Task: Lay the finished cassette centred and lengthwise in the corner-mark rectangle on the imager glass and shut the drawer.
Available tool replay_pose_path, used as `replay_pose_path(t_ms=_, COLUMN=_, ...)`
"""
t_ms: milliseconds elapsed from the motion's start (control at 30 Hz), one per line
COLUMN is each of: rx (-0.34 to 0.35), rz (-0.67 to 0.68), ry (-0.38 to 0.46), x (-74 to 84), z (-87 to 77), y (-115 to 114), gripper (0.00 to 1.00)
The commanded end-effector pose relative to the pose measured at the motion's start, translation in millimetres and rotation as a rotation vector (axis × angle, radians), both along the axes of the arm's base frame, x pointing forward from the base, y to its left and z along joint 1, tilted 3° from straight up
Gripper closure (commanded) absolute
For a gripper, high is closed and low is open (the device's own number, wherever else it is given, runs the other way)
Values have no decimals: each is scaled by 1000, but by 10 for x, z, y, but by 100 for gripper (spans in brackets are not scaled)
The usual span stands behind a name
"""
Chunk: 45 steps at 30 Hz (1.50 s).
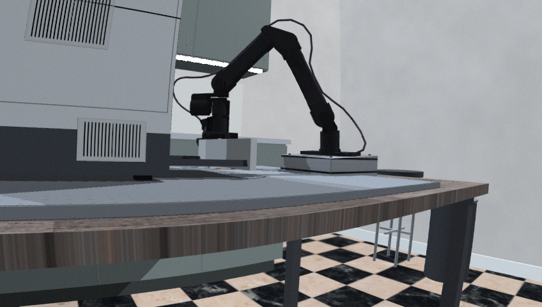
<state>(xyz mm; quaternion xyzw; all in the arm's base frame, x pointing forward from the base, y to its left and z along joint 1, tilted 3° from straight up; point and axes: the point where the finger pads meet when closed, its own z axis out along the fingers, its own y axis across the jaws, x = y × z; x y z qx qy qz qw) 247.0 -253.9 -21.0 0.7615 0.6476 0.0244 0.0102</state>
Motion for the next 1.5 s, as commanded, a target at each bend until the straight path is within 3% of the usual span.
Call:
replay_pose_path(t_ms=0, rx=-31, rz=-6, ry=-18, x=34, z=120, y=-74, gripper=0)
replay_pose_path(t_ms=233, rx=-4, rz=-6, ry=7, x=-27, z=-62, y=-7, gripper=0)
replay_pose_path(t_ms=567, rx=-21, rz=-6, ry=-8, x=10, z=-17, y=-43, gripper=0)
replay_pose_path(t_ms=700, rx=-4, rz=-5, ry=7, x=-25, z=-108, y=-1, gripper=0)
replay_pose_path(t_ms=933, rx=-24, rz=-5, ry=-11, x=30, z=-63, y=-55, gripper=0)
replay_pose_path(t_ms=1467, rx=-11, rz=-4, ry=1, x=1, z=-158, y=-2, gripper=0)
